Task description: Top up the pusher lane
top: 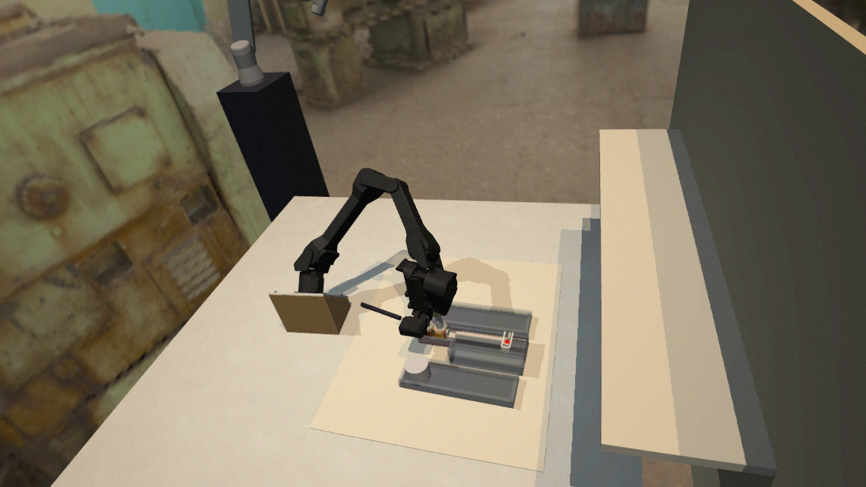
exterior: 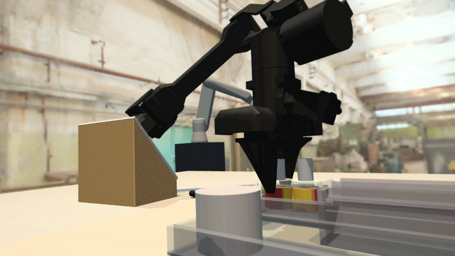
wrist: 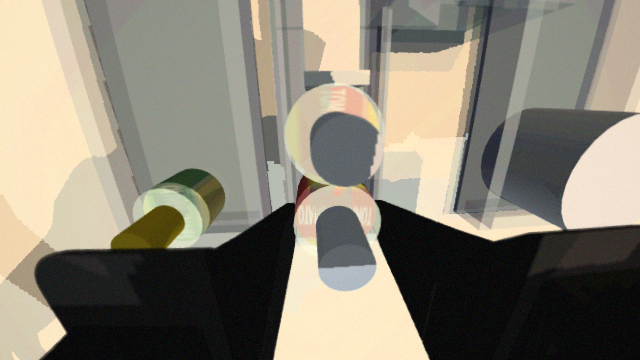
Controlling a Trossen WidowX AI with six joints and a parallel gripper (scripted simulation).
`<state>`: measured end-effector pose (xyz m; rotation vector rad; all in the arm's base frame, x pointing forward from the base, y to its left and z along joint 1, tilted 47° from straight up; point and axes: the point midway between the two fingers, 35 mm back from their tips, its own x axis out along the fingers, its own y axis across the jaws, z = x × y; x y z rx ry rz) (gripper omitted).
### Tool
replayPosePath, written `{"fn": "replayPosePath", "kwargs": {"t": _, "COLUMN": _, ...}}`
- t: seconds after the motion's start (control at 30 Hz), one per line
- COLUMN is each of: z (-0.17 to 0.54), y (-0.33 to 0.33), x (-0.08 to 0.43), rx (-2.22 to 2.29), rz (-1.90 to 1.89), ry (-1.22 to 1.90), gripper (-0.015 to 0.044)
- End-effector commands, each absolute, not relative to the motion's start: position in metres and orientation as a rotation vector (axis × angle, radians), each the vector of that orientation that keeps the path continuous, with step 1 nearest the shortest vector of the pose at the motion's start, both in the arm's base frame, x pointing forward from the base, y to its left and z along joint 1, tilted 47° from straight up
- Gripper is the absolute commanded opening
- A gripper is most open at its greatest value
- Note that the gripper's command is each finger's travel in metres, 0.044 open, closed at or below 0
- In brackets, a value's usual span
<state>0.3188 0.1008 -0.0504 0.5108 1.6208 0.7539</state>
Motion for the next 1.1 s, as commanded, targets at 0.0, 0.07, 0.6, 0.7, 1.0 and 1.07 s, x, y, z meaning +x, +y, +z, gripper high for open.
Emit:
{"fn": "replayPosePath", "kwargs": {"t": 0.0, "z": -0.0498, "y": 0.1025, "x": 0.3185, "rx": 0.512, "rz": 0.766, "ry": 1.612, "gripper": 0.0}}
{"fn": "replayPosePath", "kwargs": {"t": 0.07, "z": -0.0504, "y": 0.1007, "x": 0.3175, "rx": 0.512, "rz": 0.766, "ry": 1.612, "gripper": 0.0}}
{"fn": "replayPosePath", "kwargs": {"t": 0.6, "z": -0.0508, "y": 0.1004, "x": 0.3179, "rx": 0.512, "rz": 0.766, "ry": 1.612, "gripper": 0.0079}}
{"fn": "replayPosePath", "kwargs": {"t": 0.7, "z": -0.0508, "y": 0.1004, "x": 0.3179, "rx": 0.512, "rz": 0.766, "ry": 1.612, "gripper": 0.0157}}
{"fn": "replayPosePath", "kwargs": {"t": 1.0, "z": -0.0491, "y": 0.0986, "x": 0.3185, "rx": 0.512, "rz": 0.766, "ry": 1.612, "gripper": 0.0276}}
{"fn": "replayPosePath", "kwargs": {"t": 1.07, "z": -0.0458, "y": 0.0949, "x": 0.3196, "rx": 0.512, "rz": 0.765, "ry": 1.612, "gripper": 0.0276}}
